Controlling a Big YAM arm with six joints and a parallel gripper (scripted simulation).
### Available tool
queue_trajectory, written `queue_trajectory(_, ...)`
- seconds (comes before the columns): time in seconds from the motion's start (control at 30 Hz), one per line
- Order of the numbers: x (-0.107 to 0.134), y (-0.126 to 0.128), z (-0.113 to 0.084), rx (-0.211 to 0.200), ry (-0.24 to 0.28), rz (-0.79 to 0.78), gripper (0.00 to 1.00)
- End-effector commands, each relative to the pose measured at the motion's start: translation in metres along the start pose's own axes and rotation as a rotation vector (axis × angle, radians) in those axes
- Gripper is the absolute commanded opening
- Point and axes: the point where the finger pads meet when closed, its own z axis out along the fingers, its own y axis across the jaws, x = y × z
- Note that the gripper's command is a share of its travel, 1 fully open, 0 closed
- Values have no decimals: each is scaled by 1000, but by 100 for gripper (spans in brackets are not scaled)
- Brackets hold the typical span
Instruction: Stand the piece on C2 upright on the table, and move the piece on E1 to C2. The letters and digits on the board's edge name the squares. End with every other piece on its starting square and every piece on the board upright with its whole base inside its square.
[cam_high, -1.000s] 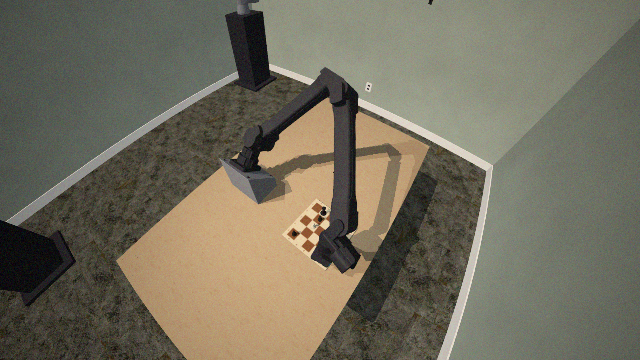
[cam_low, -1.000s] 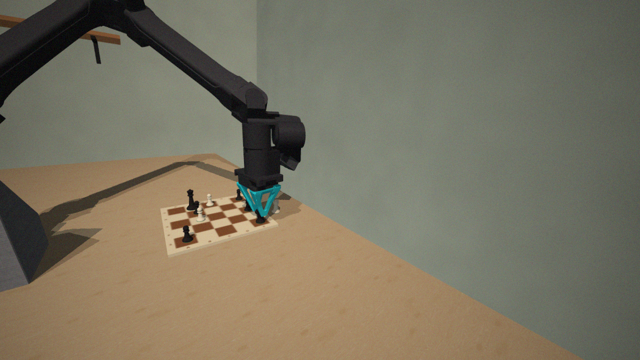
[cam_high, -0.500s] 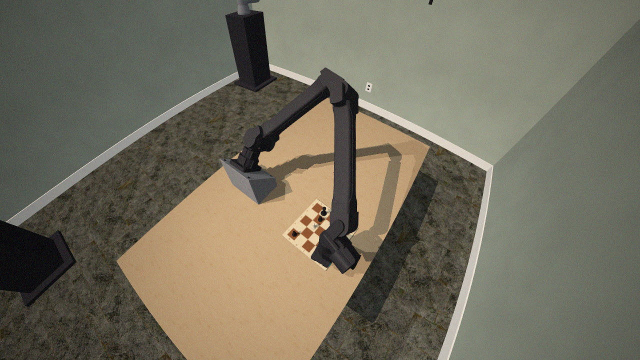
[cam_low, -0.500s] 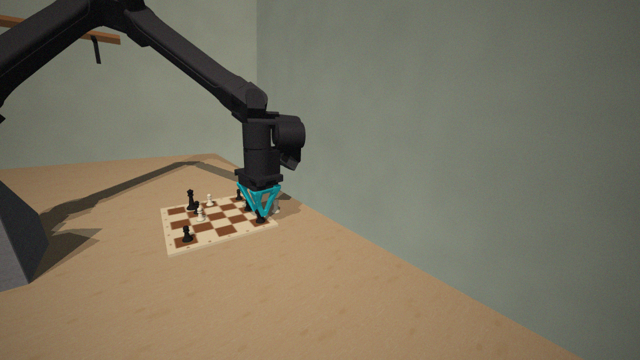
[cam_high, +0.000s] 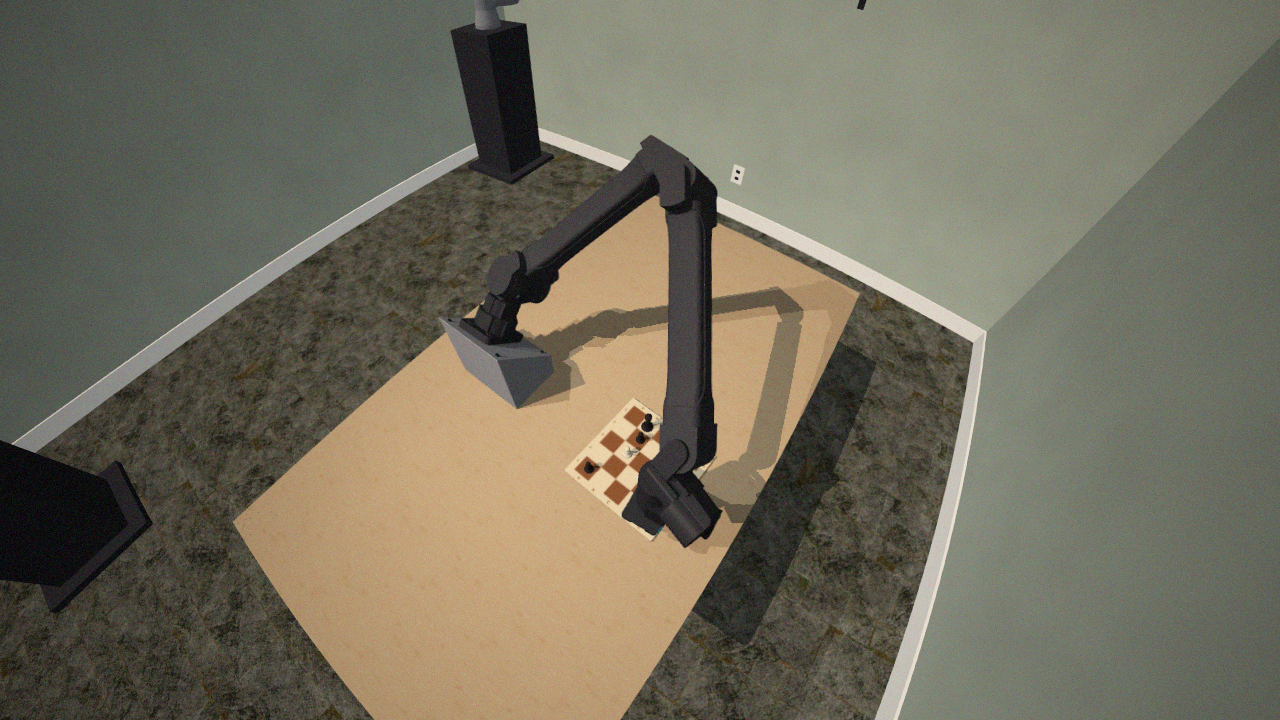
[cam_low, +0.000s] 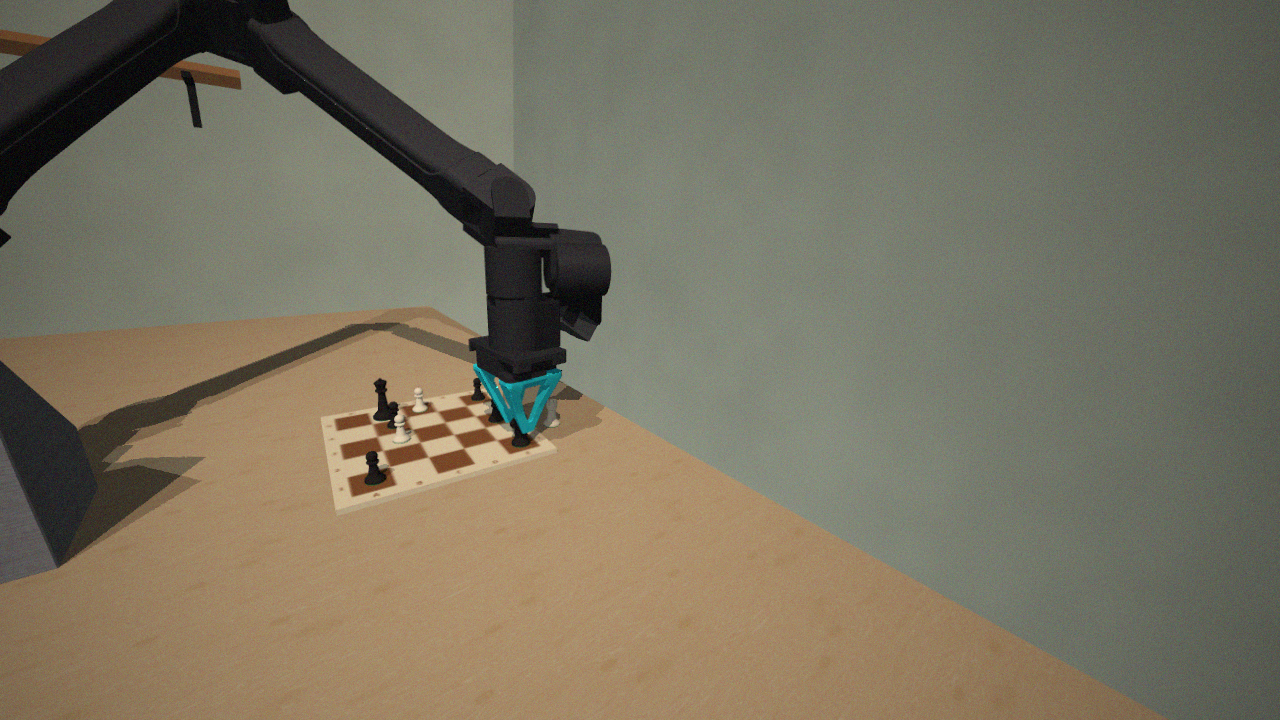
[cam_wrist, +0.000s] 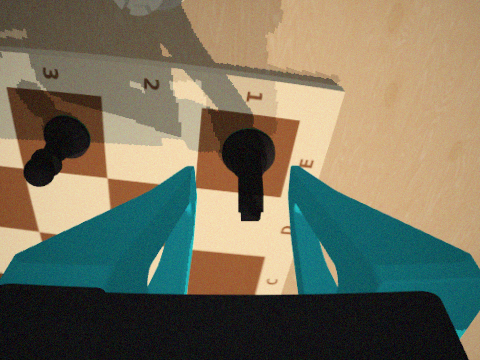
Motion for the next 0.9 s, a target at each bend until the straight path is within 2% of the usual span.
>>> queue_trajectory(0.0, -2, 4, 11, -5, 15, -5, 36)
queue_trajectory(0.07, -2, 4, 11, -5, 15, -5, 36)
queue_trajectory(0.1, -2, 4, 11, -5, 15, -5, 0)
queue_trajectory(0.87, -2, 4, 11, -4, 15, -5, 0)
